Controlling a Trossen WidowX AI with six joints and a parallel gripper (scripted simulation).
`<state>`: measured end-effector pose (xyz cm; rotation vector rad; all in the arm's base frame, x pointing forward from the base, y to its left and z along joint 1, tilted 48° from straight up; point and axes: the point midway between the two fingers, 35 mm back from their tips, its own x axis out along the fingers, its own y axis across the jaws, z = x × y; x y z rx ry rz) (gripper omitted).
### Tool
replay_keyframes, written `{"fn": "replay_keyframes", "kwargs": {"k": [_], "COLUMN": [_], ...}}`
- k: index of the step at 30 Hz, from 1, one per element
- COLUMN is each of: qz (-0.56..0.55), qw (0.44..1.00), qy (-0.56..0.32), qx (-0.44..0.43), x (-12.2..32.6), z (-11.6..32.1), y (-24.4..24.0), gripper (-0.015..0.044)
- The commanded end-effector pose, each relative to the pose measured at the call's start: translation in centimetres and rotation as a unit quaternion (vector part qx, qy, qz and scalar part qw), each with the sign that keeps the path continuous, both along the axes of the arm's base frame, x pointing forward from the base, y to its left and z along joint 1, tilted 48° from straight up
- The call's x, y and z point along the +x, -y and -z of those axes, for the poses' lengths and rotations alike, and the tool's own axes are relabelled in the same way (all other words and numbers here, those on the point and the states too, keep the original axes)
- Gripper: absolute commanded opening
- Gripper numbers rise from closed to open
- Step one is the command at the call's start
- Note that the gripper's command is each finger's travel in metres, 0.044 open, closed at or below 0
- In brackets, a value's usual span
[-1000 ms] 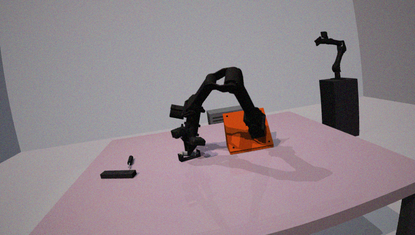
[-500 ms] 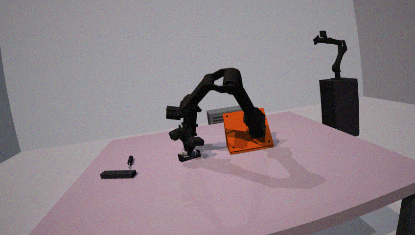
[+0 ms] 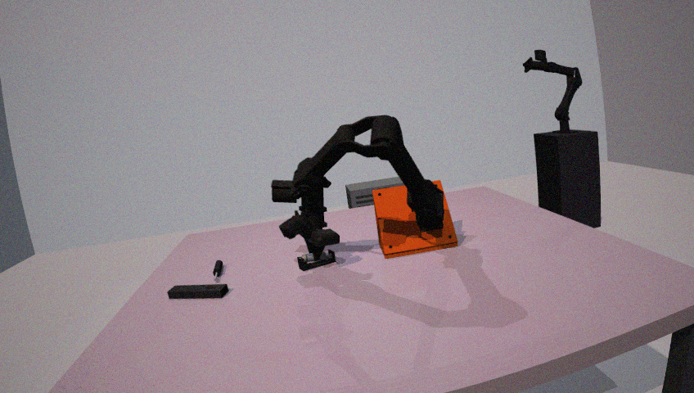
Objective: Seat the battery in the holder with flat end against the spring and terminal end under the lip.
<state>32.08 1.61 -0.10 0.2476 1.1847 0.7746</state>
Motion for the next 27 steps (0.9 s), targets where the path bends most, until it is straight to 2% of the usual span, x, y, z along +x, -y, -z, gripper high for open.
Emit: {"fn": "replay_keyframes", "kwargs": {"k": [1,27], "qz": [-0.016,-0.041], "qw": [1.0,0.997], "qy": [-0.023,-0.052], "qx": [-0.006,-0.043], "x": [-0.71,-0.72], "z": [0.46,0.16], "y": [-0.54,-0.87], "gripper": [0.0068,0.0068]}}
